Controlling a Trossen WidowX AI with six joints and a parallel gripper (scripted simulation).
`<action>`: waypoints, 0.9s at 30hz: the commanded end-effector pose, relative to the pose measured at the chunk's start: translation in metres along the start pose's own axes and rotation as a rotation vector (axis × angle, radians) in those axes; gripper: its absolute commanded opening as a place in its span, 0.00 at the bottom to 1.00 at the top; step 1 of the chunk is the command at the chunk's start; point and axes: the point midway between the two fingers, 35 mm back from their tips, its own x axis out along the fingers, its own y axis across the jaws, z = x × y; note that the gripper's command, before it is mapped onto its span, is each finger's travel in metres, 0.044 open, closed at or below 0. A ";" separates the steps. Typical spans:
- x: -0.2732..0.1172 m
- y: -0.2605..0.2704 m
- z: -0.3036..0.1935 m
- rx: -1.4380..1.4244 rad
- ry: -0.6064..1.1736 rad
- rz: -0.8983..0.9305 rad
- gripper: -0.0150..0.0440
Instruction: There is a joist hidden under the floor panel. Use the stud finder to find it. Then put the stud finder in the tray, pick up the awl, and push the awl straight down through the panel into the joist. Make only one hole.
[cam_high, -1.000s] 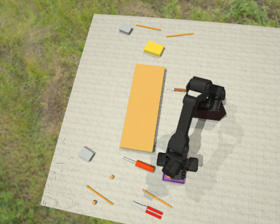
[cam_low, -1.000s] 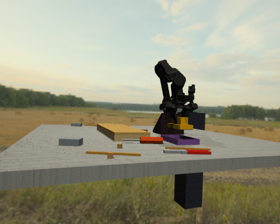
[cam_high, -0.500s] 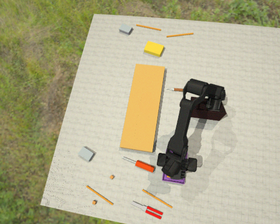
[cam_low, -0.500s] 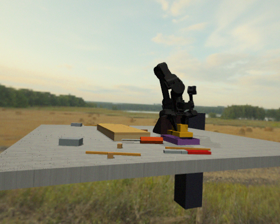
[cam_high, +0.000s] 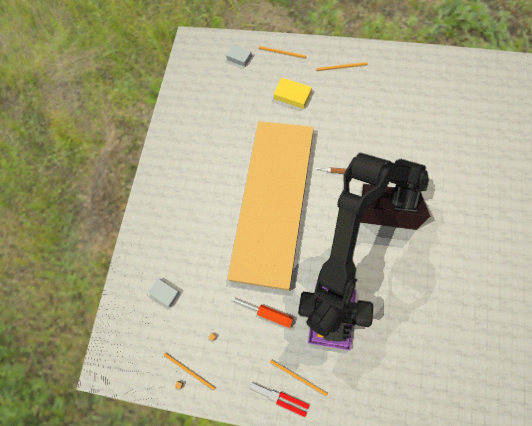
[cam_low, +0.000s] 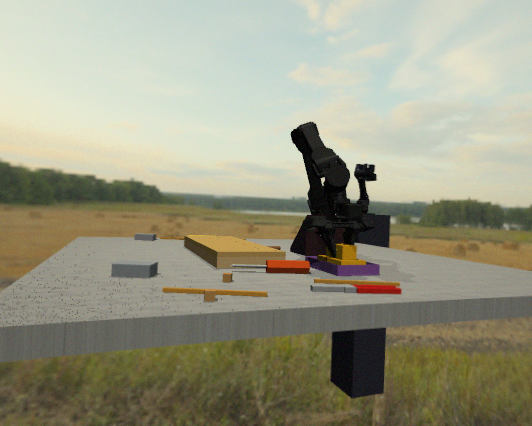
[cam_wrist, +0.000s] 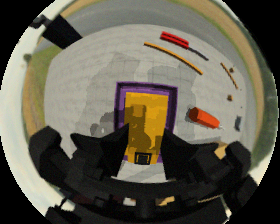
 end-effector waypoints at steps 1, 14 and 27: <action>0.005 0.000 -0.002 -0.005 0.001 -0.003 0.25; 0.004 0.001 -0.002 -0.001 0.003 0.001 0.74; -0.089 0.002 0.025 -0.003 0.002 0.004 1.00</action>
